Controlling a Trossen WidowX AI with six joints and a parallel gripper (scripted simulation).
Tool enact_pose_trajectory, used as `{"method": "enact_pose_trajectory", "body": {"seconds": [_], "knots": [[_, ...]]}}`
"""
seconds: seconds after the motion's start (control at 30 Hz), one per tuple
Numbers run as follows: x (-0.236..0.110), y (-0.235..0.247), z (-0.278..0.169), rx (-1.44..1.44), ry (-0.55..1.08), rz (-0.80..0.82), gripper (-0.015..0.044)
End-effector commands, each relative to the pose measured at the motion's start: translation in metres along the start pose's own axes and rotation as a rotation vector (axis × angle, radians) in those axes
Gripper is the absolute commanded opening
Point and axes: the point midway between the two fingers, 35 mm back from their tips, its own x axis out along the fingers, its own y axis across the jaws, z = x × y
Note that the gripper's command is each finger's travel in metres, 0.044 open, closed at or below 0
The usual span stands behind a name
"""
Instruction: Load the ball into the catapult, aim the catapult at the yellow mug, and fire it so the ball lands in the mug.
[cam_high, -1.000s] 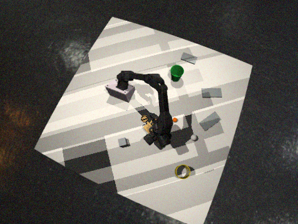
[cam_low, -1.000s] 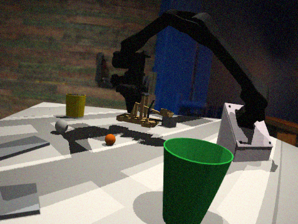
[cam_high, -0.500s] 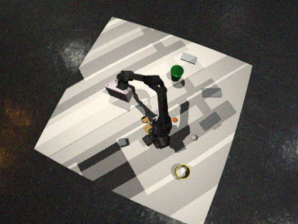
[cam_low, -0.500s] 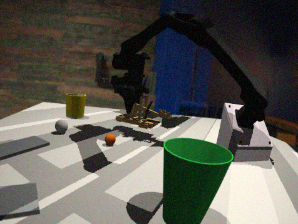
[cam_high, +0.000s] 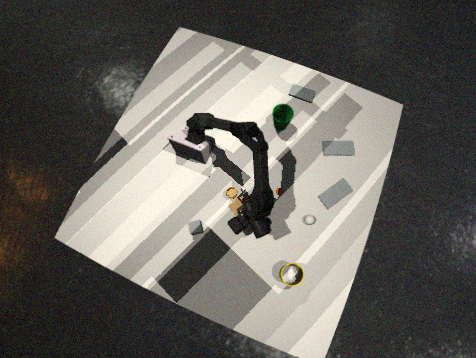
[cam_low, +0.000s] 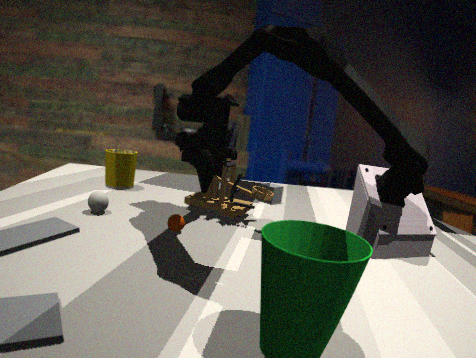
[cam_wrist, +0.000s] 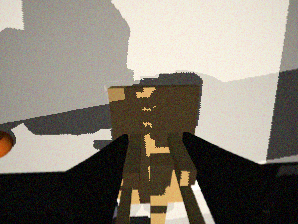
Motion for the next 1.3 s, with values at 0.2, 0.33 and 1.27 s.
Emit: {"method": "enact_pose_trajectory", "body": {"seconds": [0.2, 0.33, 1.27], "knots": [[0.010, 0.000, 0.000, 0.000, 0.001, 0.000, 0.0000], [0.010, 0.000, 0.000, 0.000, 0.001, 0.000, 0.0000], [-0.079, -0.006, 0.001, 0.015, -0.005, 0.002, 0.0440]]}}
